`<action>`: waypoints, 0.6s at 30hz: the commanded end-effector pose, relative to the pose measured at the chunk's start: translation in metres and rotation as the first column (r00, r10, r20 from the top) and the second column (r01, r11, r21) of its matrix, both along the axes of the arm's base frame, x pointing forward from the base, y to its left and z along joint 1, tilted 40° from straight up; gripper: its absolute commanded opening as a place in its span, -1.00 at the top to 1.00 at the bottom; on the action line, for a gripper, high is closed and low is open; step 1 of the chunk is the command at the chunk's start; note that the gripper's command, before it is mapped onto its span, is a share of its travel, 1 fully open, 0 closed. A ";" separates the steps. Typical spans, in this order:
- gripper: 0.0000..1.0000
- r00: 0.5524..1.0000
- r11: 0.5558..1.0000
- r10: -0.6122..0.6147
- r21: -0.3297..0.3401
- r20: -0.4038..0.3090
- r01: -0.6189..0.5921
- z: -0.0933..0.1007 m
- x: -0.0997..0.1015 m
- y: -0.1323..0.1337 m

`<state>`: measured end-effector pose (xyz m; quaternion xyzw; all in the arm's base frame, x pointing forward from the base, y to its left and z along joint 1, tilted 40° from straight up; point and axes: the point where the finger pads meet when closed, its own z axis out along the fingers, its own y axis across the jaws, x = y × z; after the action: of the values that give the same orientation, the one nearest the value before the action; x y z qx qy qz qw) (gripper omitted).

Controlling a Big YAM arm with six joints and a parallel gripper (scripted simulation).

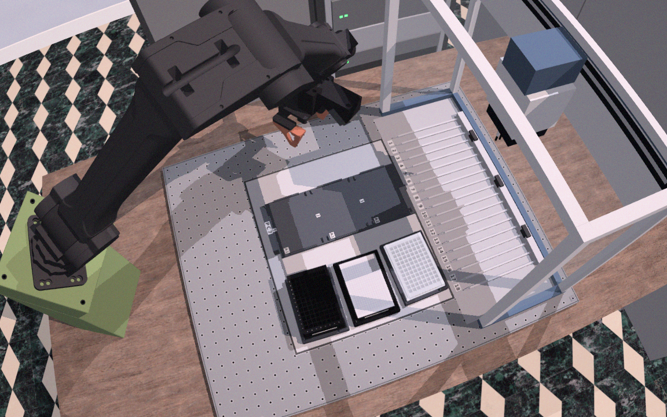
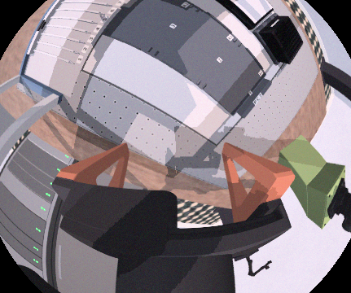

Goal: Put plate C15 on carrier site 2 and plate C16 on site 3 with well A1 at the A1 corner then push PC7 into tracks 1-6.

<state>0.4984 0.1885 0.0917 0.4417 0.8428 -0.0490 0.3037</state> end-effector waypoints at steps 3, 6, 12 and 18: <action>-1.00 0.988 0.987 0.150 -0.054 -0.025 -0.151 0.023 -0.002 -0.015; -1.00 0.977 0.974 0.209 -0.079 -0.047 -0.213 0.030 -0.007 -0.033; -1.00 0.949 0.942 0.304 -0.120 -0.082 -0.312 0.043 -0.017 -0.065; -1.00 0.921 0.909 0.374 -0.154 -0.111 -0.388 0.050 -0.026 -0.087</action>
<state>0.4710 0.0996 0.1278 0.2807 0.9083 -0.0786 0.2999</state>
